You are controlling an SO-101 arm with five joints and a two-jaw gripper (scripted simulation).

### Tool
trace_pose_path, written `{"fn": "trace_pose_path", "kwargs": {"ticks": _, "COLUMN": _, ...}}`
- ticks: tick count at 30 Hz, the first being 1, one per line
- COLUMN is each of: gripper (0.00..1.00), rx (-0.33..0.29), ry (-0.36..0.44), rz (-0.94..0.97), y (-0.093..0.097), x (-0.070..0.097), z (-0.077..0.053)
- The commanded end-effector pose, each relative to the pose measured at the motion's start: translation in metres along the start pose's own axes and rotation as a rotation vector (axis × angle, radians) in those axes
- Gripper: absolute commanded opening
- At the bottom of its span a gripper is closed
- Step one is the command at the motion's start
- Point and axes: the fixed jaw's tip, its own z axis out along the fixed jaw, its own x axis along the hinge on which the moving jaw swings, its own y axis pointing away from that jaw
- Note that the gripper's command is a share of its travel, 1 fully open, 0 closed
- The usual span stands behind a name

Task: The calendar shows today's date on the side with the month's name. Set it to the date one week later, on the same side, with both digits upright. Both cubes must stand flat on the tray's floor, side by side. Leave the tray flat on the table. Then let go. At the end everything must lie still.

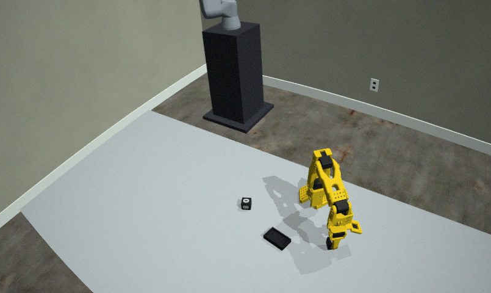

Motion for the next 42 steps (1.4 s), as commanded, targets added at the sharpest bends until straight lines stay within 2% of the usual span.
{"fn": "trace_pose_path", "kwargs": {"ticks": 1, "gripper": 0.00, "rx": 0.064, "ry": -0.010, "rz": 0.000, "y": -0.008, "x": -0.001, "z": -0.019}}
{"fn": "trace_pose_path", "kwargs": {"ticks": 10, "gripper": 0.00, "rx": 0.064, "ry": -0.010, "rz": 0.000, "y": -0.005, "x": -0.001, "z": -0.039}}
{"fn": "trace_pose_path", "kwargs": {"ticks": 19, "gripper": 0.00, "rx": 0.064, "ry": -0.010, "rz": 0.002, "y": -0.004, "x": -0.001, "z": -0.041}}
{"fn": "trace_pose_path", "kwargs": {"ticks": 22, "gripper": 0.00, "rx": 0.064, "ry": -0.010, "rz": 0.030, "y": -0.005, "x": 0.004, "z": -0.041}}
{"fn": "trace_pose_path", "kwargs": {"ticks": 26, "gripper": 0.00, "rx": 0.064, "ry": -0.010, "rz": 0.136, "y": -0.005, "x": 0.023, "z": -0.041}}
{"fn": "trace_pose_path", "kwargs": {"ticks": 32, "gripper": 0.00, "rx": 0.063, "ry": -0.012, "rz": 0.416, "y": 0.003, "x": 0.072, "z": -0.040}}
{"fn": "trace_pose_path", "kwargs": {"ticks": 34, "gripper": 0.00, "rx": 0.063, "ry": -0.012, "rz": 0.416, "y": 0.003, "x": 0.072, "z": -0.040}}
{"fn": "trace_pose_path", "kwargs": {"ticks": 38, "gripper": 0.00, "rx": 0.062, "ry": -0.013, "rz": 0.615, "y": 0.016, "x": 0.104, "z": -0.040}}
{"fn": "trace_pose_path", "kwargs": {"ticks": 42, "gripper": 0.00, "rx": 0.061, "ry": -0.014, "rz": 0.760, "y": 0.029, "x": 0.126, "z": -0.039}}
